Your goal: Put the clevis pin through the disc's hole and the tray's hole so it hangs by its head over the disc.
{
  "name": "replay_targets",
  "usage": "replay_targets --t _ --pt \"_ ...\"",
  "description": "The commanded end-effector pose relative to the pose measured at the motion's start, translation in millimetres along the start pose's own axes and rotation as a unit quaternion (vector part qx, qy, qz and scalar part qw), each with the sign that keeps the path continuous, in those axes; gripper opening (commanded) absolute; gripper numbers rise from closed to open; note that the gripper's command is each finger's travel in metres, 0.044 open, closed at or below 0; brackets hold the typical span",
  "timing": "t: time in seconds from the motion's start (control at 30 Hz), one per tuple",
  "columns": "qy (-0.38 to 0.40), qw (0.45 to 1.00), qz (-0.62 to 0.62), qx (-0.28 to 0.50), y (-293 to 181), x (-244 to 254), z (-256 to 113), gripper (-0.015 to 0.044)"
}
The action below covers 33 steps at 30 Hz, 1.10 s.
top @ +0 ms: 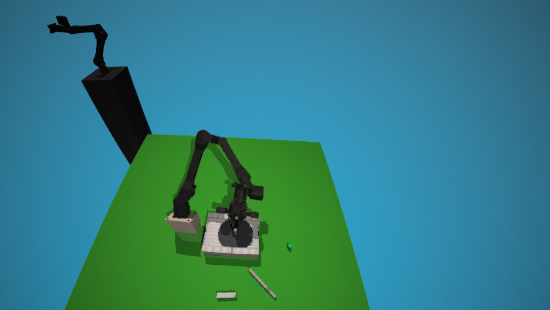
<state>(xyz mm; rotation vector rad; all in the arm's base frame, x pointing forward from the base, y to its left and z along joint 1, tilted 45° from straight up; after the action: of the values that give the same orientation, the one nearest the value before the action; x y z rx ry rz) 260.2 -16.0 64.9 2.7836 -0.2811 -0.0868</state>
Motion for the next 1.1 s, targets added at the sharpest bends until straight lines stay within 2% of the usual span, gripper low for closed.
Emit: replay_targets --t 0.0,1.07 --pt "-0.001 1.000 0.002 0.002 -0.1 -2.5 -0.8 0.0000" --pt "-0.001 1.000 0.002 0.002 -1.1 -9.8 -3.1 0.0000"
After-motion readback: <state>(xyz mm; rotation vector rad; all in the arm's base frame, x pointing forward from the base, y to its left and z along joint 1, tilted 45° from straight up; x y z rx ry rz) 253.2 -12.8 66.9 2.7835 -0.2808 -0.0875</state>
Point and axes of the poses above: the point midway between the two fingers, 35 mm back from their tips, its own z axis out along the fingers, its own x axis across the jaws, y = z × x, the point moved 8 cm from there along -z, back along the fingers, and after that the axes turned 2 degrees about z, right-handed, at the moved point
